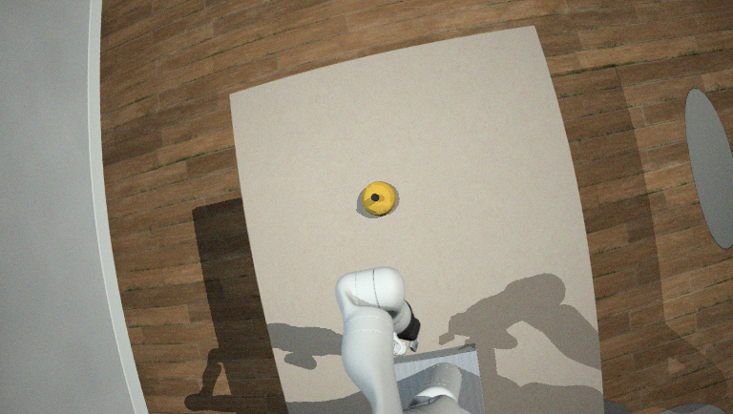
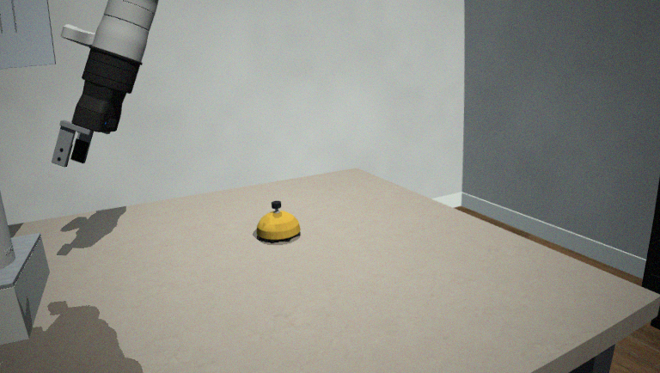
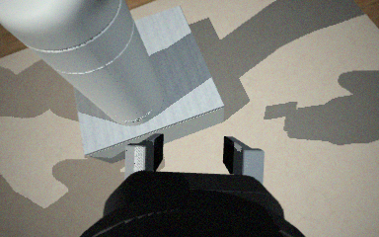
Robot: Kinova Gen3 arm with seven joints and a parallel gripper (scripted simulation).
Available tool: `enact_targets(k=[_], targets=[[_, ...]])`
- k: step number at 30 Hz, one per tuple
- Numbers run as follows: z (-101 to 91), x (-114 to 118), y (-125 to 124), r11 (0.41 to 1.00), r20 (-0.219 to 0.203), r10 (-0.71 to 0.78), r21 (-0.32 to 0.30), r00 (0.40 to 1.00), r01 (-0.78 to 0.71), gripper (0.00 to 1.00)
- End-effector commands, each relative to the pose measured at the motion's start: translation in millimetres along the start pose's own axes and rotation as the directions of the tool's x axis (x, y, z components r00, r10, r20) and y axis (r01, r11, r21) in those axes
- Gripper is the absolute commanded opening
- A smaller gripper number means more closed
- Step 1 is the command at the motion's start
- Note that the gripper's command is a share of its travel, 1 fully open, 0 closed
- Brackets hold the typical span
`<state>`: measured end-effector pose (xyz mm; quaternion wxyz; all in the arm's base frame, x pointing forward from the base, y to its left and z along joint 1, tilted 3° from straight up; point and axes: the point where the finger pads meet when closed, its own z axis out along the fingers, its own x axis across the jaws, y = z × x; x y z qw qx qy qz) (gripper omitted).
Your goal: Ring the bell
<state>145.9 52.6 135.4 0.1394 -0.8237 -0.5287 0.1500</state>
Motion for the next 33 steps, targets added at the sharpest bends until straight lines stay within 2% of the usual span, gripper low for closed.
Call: enact_targets(k=[1, 21, 25, 32, 33], targets=[[-0.2, 0.1, 0.1, 1.0, -0.001, 0.0, -0.001, 1.0, 0.0, 1.0], [-1.7, 2.8, 5.9, 1.0, -0.002, -0.01, -0.009, 1.0, 0.01, 1.0], [-9.6, 17.3, 37.1, 0.997, -0.008, -0.065, -0.051, 0.998, 0.064, 1.0], [-33.3, 61.9, 128.9, 0.959, -0.006, -0.227, -0.177, 0.974, 0.222, 1.0], [-33.3, 61.9, 128.9, 0.959, -0.006, -0.227, -0.177, 0.974, 0.222, 1.0]])
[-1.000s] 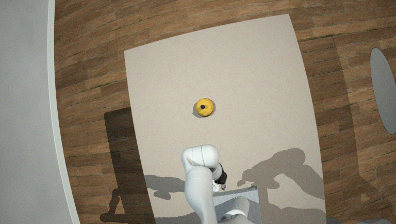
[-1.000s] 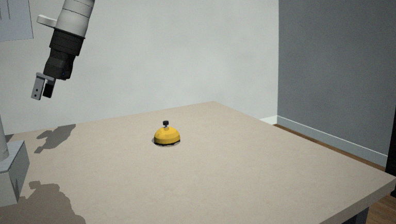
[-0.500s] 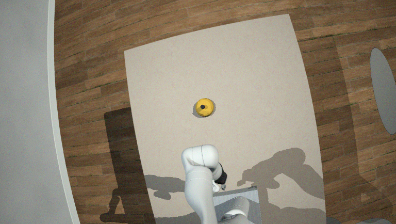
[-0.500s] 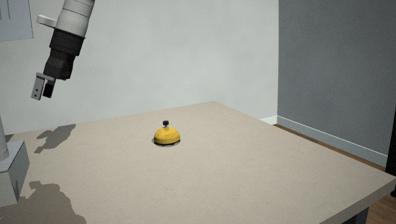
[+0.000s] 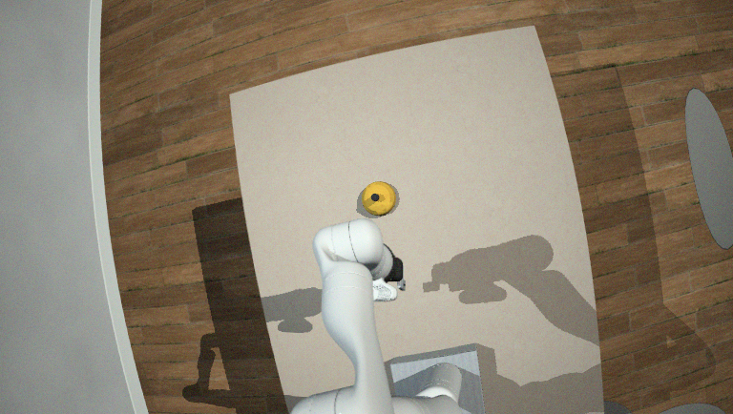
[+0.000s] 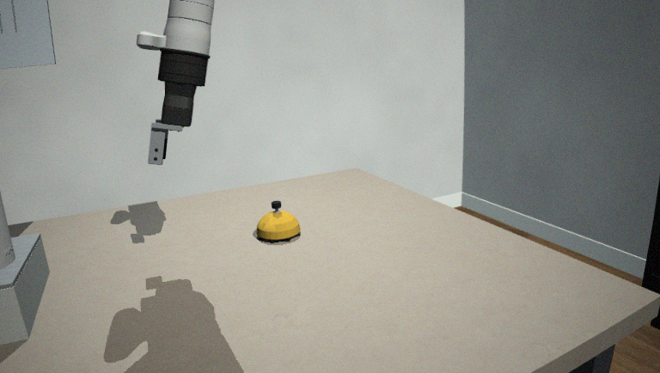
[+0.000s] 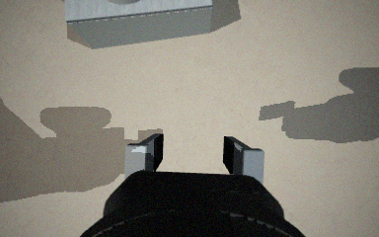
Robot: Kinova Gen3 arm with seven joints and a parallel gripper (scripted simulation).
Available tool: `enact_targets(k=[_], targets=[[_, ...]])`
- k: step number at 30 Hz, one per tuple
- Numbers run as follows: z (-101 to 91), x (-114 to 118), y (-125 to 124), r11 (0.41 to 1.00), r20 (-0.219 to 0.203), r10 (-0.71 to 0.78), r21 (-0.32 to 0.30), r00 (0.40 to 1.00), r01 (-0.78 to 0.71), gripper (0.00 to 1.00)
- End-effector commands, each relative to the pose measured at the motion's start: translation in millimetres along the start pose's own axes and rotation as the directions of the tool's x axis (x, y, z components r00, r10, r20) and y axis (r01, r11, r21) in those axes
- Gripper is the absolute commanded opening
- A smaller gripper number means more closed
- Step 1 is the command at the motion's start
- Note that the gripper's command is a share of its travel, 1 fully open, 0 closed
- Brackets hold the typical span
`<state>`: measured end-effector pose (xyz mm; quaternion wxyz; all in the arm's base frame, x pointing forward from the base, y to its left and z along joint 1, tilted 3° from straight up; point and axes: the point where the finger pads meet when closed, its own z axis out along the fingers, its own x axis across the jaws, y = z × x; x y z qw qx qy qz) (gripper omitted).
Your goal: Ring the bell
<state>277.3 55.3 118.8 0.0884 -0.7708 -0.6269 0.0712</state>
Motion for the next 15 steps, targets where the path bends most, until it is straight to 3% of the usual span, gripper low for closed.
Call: enact_targets(k=[1, 3, 10, 15], targets=[[5.9, 2.3, 14.7, 1.0, 0.005, -0.003, 0.007, 1.0, 0.003, 1.0], [3.9, 12.1, 54.7, 0.997, 0.001, -0.068, -0.043, 0.998, 0.068, 1.0], [-1.4, 36.9, 150.8, 0.962, 0.011, -0.222, -0.163, 0.975, 0.221, 1.0], [-4.1, 48.2, 193.1, 0.934, 0.024, -0.288, -0.215, 0.957, 0.286, 1.0]])
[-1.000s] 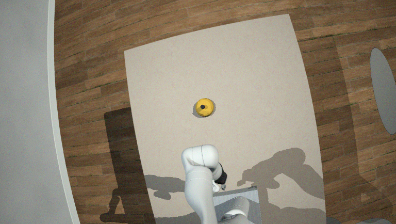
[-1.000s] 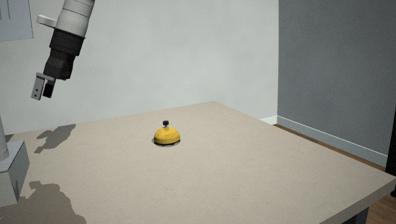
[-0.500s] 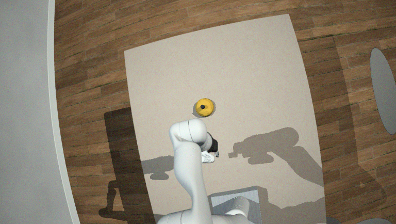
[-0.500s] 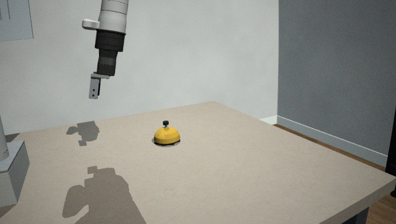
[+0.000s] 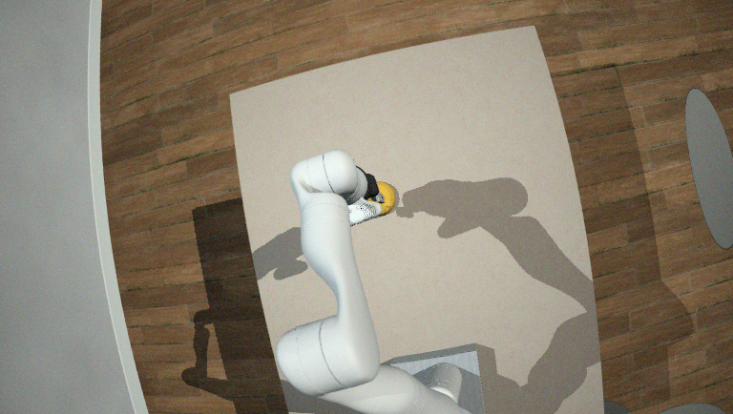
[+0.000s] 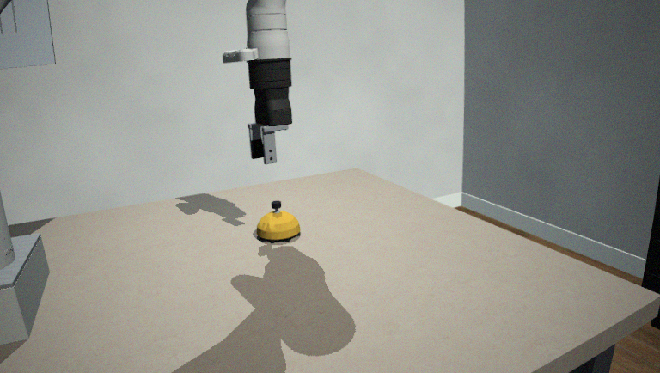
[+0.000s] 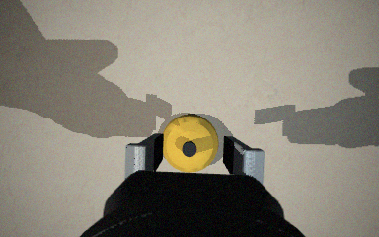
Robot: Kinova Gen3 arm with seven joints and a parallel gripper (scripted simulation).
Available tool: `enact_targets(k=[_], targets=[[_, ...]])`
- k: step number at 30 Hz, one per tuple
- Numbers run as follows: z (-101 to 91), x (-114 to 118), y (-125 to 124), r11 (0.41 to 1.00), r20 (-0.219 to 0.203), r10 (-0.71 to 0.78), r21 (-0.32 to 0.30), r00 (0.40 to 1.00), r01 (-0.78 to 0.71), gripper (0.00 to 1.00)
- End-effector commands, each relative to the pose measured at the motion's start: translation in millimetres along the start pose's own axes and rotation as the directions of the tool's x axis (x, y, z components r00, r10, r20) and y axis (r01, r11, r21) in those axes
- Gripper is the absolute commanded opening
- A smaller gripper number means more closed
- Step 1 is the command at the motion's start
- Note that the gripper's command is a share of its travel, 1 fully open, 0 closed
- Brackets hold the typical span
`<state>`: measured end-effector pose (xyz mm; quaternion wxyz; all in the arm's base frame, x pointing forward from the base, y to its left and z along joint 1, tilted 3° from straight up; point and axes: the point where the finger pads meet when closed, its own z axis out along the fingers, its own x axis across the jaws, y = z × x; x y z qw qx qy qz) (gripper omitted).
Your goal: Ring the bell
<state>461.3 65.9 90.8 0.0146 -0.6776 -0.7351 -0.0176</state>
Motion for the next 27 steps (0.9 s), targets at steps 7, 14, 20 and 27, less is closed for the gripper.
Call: enact_targets(k=[7, 14, 20, 27], targets=[[12.3, -3.4, 15.7, 1.0, 0.003, -0.011, 0.0, 1.0, 0.011, 1.0], [12.3, -3.4, 15.7, 1.0, 0.003, -0.011, 0.0, 1.0, 0.011, 0.17], [12.3, -3.4, 15.7, 1.0, 0.003, -0.011, 0.0, 1.0, 0.011, 0.17], [12.3, -3.4, 15.7, 1.0, 0.003, -0.011, 0.0, 1.0, 0.011, 0.17]])
